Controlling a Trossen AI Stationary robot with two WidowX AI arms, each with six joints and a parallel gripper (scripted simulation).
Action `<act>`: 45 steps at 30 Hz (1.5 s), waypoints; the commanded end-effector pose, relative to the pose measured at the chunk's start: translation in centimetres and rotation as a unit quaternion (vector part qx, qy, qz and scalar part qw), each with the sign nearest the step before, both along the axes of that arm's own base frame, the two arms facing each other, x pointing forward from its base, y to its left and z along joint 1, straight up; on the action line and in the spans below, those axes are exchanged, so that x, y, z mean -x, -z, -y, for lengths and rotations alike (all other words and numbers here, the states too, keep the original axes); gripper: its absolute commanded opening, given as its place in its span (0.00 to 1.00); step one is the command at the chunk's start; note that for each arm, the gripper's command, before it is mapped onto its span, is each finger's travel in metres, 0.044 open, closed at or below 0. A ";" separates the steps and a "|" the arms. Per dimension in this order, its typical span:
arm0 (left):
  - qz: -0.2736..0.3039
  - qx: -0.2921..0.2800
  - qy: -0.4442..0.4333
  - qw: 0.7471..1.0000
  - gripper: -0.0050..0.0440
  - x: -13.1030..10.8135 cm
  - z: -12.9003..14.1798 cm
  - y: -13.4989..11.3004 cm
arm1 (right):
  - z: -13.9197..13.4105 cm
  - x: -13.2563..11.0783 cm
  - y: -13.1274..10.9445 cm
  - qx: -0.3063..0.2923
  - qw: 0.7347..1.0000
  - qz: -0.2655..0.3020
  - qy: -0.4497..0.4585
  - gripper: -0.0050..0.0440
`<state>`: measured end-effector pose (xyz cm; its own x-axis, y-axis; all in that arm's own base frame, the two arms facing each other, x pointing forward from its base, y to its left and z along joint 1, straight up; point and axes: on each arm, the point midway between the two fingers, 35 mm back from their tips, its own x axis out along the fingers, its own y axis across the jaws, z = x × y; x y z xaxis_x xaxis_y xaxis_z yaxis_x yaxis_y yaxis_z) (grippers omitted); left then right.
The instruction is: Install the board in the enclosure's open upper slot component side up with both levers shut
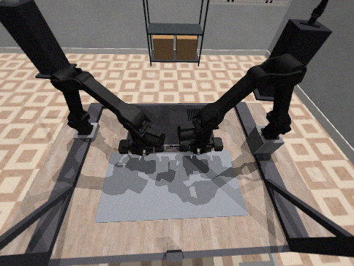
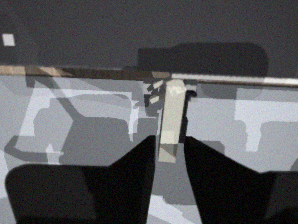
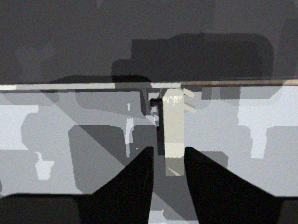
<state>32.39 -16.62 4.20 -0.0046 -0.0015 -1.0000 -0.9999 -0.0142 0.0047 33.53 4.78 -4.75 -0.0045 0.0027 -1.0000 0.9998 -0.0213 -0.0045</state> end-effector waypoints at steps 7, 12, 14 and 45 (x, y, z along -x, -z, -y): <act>0.024 0.011 -0.005 1.000 0.51 -0.6 0.2 -5.8 | 0.1 -1.0 -6.0 -0.003 1.000 0.024 0.006 0.51; 0.024 0.011 -0.005 1.000 0.51 -0.5 0.1 -7.5 | 0.1 -1.0 -7.4 -0.003 1.000 0.024 0.006 0.51; 0.019 0.006 0.000 1.000 0.61 -0.5 0.1 -7.1 | 0.1 -0.7 -7.2 -0.002 1.000 0.021 0.001 0.51; 0.109 -0.137 0.538 0.825 1.00 2.8 0.1 -9.2 | 2.4 0.3 -18.3 0.164 0.786 0.342 -0.488 0.51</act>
